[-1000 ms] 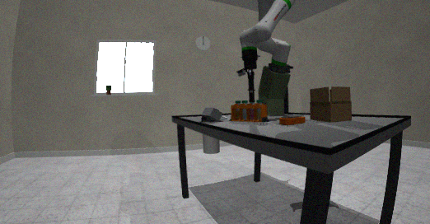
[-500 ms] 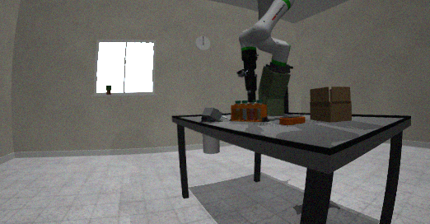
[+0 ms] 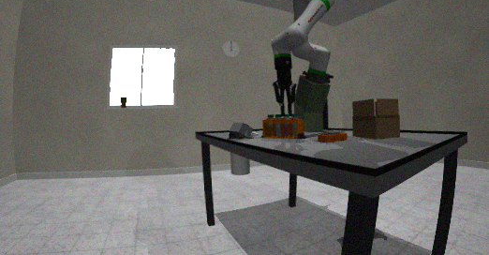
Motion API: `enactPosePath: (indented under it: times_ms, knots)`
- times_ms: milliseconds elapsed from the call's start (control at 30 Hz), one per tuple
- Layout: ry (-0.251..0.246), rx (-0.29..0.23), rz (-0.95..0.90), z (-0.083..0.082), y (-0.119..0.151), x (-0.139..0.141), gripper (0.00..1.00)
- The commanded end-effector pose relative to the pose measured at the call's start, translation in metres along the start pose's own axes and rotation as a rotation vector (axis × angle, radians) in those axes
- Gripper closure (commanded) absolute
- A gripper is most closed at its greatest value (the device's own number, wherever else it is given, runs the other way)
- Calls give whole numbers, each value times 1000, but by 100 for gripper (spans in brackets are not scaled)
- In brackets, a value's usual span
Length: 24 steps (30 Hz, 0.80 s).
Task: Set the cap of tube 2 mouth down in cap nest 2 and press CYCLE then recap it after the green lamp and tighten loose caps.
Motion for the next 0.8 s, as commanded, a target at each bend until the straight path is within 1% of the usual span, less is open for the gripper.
enactPosePath:
  times_ms: [0,33,67,467,767]
  knots:
    - [3,38,25,0,2,-1,70]
    - [3,38,25,0,2,-1,70]
    - [3,38,25,0,2,-1,59]
    - [3,38,24,0,2,-1,59]
    - [9,37,-335,-1,2,-1,59]
Point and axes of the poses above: the point where the finger pads meet when closed, its own z axis out along the fingers, its own x axis across the jaws, y = z × x, the point moved 5 cm from there along -z, back along the fingers, and after that the axes turned 7 degrees about -z, right-handed, at the moved point
